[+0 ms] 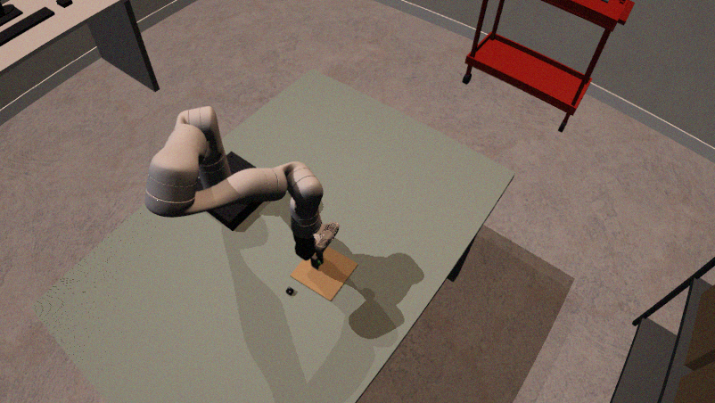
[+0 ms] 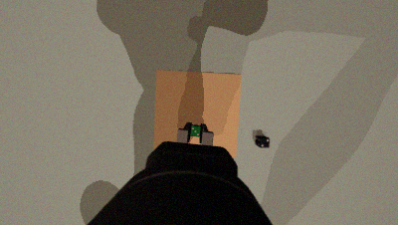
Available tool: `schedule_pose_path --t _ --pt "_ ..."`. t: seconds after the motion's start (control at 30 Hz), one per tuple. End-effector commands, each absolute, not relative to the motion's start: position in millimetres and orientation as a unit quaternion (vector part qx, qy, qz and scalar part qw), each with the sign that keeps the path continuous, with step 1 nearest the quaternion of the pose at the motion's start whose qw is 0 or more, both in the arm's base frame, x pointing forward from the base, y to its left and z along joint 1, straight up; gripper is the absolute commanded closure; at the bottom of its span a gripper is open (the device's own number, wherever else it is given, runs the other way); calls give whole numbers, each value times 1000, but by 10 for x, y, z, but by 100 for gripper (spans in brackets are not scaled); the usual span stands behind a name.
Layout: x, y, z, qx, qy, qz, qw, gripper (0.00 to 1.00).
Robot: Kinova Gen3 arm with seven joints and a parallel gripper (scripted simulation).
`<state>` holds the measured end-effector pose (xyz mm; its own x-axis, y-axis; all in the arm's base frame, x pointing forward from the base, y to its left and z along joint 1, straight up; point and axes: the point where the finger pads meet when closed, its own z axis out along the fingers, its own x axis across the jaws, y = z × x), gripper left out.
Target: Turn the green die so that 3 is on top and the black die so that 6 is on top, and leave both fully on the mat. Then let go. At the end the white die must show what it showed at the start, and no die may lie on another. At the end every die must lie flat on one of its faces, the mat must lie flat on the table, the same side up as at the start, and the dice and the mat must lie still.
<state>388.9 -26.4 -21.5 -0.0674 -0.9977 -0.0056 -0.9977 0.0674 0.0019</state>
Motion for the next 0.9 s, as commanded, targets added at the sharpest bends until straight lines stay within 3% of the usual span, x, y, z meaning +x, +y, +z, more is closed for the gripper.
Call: schedule_pose_path --t 0.0,0.87 --pt "3892 -263 -217 -683 730 2 2 66" --pt "3892 -263 -247 -683 730 2 2 66"
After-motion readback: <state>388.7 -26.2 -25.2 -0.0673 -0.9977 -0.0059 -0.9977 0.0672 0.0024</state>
